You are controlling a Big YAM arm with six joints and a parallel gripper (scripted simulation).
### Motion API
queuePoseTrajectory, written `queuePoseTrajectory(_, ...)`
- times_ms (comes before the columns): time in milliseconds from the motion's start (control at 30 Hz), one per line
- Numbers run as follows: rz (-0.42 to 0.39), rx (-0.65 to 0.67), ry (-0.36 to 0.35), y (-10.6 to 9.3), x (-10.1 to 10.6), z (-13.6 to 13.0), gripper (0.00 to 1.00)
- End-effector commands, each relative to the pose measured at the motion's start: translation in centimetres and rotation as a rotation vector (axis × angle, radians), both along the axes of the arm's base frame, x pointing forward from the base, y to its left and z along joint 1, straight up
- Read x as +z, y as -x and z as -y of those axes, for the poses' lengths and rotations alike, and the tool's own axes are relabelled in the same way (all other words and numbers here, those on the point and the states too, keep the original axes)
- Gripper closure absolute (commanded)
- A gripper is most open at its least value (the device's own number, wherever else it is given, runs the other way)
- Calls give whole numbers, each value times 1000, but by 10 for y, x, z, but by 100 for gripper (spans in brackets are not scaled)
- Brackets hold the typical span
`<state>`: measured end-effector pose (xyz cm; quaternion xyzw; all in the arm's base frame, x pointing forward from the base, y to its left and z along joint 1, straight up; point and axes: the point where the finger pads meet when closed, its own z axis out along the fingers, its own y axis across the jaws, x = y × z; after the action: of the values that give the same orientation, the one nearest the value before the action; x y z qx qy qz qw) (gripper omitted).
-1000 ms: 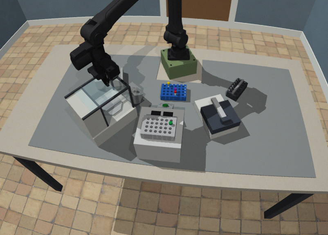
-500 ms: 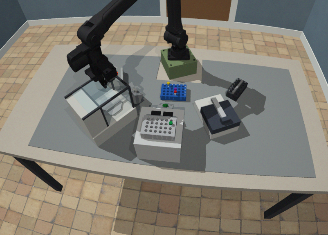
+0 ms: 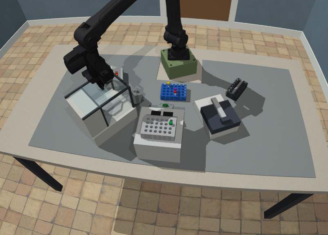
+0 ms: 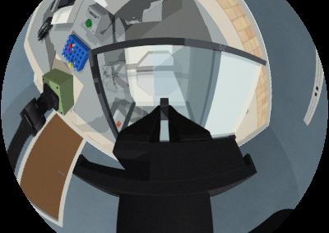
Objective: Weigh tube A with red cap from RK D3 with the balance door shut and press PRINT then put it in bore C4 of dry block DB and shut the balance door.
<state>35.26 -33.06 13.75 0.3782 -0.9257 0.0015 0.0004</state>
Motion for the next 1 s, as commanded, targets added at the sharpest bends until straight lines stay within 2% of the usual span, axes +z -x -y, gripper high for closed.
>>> queuePoseTrajectory(0, 26, 4, 22, -17, 14, 18, 94)
queuePoseTrajectory(967, 25, 4, 22, -34, 14, 36, 94)
